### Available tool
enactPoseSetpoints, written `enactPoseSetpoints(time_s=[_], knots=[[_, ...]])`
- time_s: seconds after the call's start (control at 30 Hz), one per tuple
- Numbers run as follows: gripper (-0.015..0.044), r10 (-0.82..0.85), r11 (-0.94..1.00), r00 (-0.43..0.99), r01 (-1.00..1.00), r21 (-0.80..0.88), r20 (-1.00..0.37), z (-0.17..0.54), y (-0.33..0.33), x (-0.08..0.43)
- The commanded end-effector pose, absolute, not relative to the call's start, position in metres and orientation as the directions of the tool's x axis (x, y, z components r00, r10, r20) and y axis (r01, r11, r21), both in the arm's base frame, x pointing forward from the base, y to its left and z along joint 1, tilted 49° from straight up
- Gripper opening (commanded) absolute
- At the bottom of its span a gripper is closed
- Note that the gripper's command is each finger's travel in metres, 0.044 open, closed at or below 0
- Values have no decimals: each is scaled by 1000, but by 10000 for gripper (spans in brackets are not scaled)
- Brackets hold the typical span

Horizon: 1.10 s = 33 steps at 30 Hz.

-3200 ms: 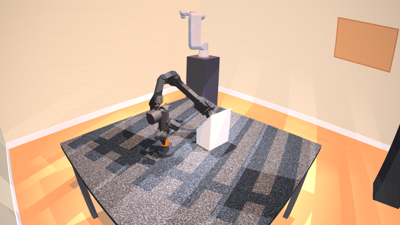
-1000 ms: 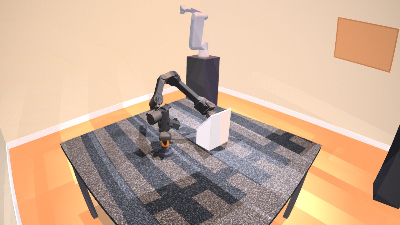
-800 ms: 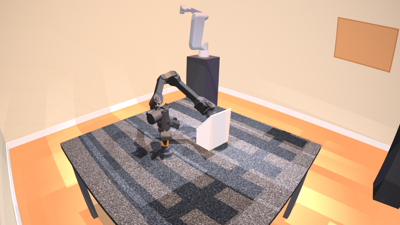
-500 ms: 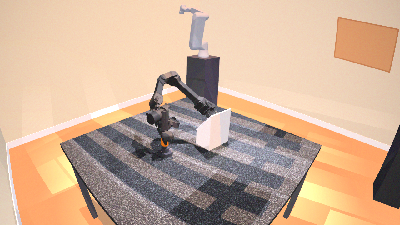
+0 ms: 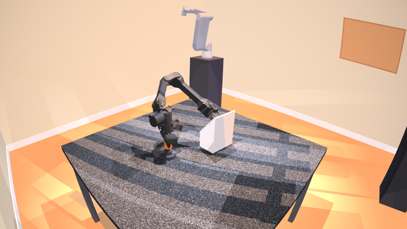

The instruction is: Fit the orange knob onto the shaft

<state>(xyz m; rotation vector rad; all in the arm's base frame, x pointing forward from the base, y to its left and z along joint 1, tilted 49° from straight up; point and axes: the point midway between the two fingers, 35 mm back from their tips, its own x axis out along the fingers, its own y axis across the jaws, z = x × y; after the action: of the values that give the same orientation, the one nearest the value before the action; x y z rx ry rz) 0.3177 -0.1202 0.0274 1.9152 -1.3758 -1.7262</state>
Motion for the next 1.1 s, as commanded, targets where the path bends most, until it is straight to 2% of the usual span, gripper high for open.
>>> enactPoseSetpoints(time_s=[0.0,0.23,0.43,1.07], knots=[[0,-739,-538,-126,-480,693,-662,28,-120,318],[0,-739,-548,-126,-458,700,-662,30,-117,320],[0,-739,-611,-126,-289,737,-662,29,-117,321],[0,-739,-611,-126,-289,737,-661,27,-120,318]])
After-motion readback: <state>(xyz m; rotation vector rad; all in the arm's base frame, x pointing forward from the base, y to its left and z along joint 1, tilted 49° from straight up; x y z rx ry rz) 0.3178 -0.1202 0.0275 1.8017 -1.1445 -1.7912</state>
